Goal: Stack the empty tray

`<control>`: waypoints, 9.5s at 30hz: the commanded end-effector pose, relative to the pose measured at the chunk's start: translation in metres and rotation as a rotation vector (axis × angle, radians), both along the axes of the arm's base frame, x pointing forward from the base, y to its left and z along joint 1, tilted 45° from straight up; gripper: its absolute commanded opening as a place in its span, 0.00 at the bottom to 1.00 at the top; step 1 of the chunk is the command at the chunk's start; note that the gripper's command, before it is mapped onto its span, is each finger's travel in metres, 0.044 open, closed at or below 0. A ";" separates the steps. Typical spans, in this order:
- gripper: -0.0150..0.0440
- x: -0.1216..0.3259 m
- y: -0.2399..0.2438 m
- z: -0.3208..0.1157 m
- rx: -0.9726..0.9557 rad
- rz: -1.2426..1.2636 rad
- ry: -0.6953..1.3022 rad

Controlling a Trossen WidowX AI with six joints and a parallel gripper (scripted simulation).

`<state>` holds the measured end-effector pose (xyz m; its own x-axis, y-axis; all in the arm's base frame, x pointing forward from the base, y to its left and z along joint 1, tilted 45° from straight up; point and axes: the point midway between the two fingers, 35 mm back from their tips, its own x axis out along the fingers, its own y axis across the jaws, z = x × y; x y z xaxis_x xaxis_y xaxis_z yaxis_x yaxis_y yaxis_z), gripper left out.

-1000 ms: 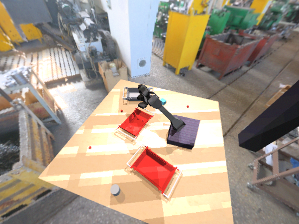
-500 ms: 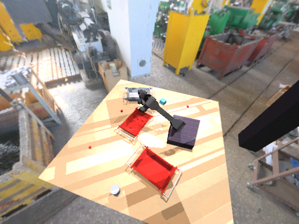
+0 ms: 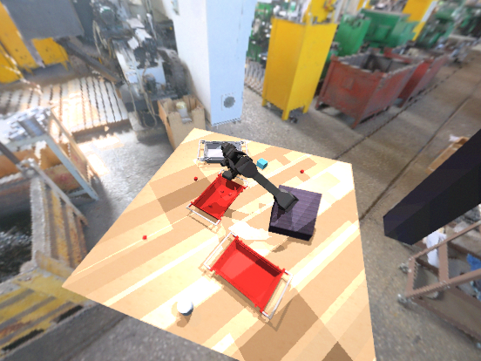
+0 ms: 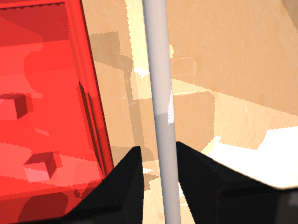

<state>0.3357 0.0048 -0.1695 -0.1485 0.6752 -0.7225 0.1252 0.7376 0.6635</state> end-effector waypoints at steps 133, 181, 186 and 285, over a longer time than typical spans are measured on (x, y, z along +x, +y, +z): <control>0.40 0.038 0.239 0.216 0.030 0.004 -0.004; 0.40 0.036 0.174 0.193 0.023 -0.001 0.000; 0.40 0.036 0.174 0.193 0.023 -0.001 0.000; 1.00 0.058 0.092 0.277 0.015 -0.040 0.034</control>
